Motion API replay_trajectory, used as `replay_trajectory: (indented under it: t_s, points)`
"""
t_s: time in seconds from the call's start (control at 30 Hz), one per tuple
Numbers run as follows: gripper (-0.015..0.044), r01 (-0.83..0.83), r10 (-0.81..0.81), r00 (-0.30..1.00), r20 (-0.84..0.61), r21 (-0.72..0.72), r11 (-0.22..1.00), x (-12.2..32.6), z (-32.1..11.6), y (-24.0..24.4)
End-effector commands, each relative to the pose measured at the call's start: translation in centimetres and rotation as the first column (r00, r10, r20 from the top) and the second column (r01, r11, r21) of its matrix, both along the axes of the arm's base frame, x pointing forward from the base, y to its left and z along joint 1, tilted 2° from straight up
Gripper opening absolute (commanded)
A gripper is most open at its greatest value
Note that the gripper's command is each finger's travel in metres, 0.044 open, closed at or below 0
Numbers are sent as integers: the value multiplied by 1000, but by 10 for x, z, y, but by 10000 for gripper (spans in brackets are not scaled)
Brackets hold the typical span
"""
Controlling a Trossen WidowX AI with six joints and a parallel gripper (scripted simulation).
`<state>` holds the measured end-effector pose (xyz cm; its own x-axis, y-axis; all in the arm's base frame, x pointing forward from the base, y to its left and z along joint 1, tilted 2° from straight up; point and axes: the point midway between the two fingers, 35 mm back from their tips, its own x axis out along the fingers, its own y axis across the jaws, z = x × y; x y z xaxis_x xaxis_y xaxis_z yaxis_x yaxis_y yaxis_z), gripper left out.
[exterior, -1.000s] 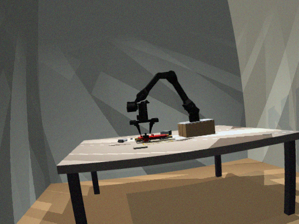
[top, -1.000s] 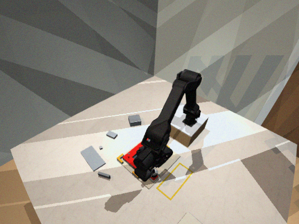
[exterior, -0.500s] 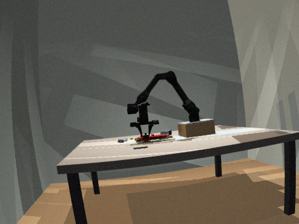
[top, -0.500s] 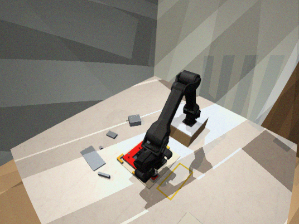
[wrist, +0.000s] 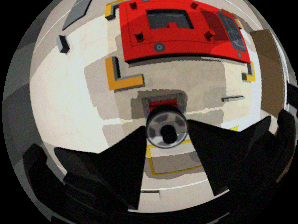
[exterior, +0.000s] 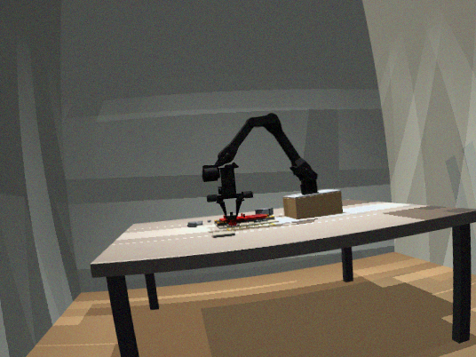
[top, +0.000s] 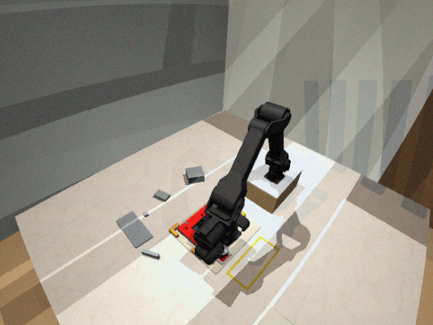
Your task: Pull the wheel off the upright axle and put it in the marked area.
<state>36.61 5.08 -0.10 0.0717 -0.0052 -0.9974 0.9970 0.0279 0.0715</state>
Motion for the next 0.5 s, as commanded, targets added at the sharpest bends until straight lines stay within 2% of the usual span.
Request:
replay_trajectory:
  t_s: [0.0,0.47]
  points:
    - [0,0,0,1000,-1,0,1000,0,2,0]
    - [0,0,0,1000,-1,0,1000,0,6,0]
